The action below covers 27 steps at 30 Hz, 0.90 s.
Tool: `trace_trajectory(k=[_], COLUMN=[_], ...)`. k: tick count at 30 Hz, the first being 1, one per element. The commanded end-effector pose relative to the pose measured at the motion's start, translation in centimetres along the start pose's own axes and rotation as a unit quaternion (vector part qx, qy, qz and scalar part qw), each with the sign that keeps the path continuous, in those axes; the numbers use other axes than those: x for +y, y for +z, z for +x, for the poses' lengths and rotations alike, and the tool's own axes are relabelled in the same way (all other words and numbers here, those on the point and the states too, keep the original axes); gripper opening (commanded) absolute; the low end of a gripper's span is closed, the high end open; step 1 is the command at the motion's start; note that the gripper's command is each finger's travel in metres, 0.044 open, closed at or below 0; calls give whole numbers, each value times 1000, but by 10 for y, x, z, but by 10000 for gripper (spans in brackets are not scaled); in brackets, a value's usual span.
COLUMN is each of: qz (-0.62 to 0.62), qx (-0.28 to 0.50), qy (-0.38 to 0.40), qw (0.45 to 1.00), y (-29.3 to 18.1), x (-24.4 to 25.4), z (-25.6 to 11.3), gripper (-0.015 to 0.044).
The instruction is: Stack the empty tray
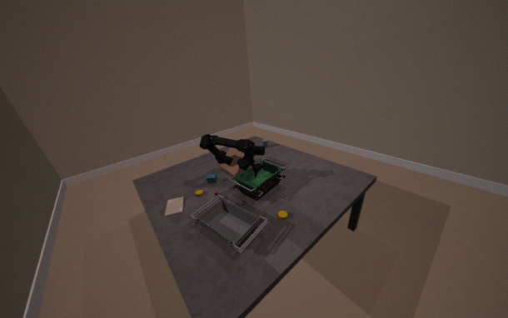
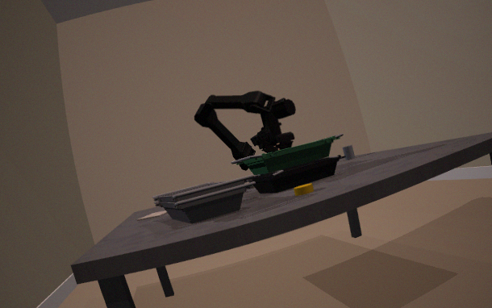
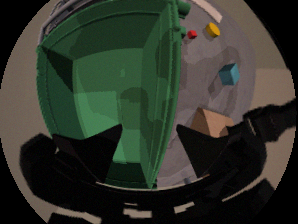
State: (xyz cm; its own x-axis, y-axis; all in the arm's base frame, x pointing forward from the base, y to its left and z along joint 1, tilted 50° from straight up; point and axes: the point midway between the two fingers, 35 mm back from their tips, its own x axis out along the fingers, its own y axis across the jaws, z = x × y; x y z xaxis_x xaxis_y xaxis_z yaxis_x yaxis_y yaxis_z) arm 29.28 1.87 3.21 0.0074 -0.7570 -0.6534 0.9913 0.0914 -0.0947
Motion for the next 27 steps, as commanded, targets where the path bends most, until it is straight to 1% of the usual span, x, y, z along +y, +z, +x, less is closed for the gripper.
trace_trajectory(k=[1,5,8,23,27], qz=[0,0,-1,-7,-8], qx=[0,0,2,14,15], qy=[0,0,3,24,26], qw=[1000,1000,1000,1000,1000], y=[0,0,0,0,0], x=[0,0,2,0,-1], z=[0,-1,-10,-101,-110], gripper=[440,440,440,440,440])
